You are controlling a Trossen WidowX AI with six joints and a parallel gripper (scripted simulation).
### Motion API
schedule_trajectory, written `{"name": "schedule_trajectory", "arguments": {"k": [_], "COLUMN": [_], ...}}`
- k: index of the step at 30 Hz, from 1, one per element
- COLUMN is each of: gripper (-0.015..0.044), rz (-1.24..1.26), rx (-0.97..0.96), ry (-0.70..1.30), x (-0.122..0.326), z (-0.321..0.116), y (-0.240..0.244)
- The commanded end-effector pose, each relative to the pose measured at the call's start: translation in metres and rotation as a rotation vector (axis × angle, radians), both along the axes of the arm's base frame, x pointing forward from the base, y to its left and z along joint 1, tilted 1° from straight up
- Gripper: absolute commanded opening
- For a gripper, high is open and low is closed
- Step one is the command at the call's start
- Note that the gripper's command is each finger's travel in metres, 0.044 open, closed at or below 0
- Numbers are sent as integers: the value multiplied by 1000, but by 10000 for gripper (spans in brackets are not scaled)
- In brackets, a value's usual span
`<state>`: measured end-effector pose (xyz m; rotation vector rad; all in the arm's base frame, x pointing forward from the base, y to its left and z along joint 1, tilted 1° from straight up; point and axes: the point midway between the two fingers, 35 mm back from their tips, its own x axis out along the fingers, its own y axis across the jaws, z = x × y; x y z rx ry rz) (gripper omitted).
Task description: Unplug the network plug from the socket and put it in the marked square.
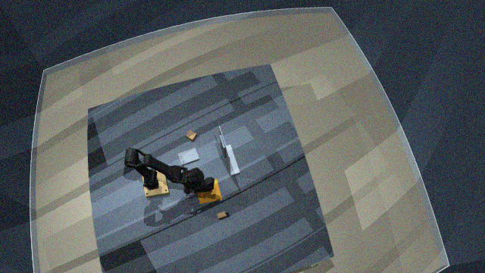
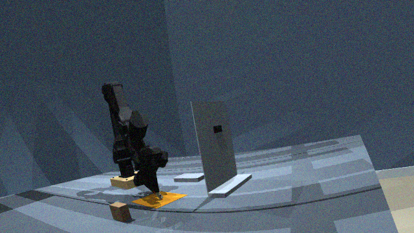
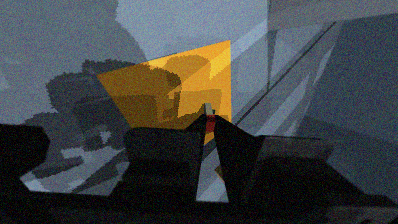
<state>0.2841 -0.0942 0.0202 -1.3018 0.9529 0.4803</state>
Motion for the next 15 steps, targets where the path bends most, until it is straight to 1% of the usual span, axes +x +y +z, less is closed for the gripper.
{"name": "schedule_trajectory", "arguments": {"k": [1,10,15], "gripper": [0,0,131], "rz": [4,0,0], "rx": [1,0,0], "ry": [1,0,0], "x": [0,0,0], "z": [-2,-2,-2], "y": [0,-1,-1]}}
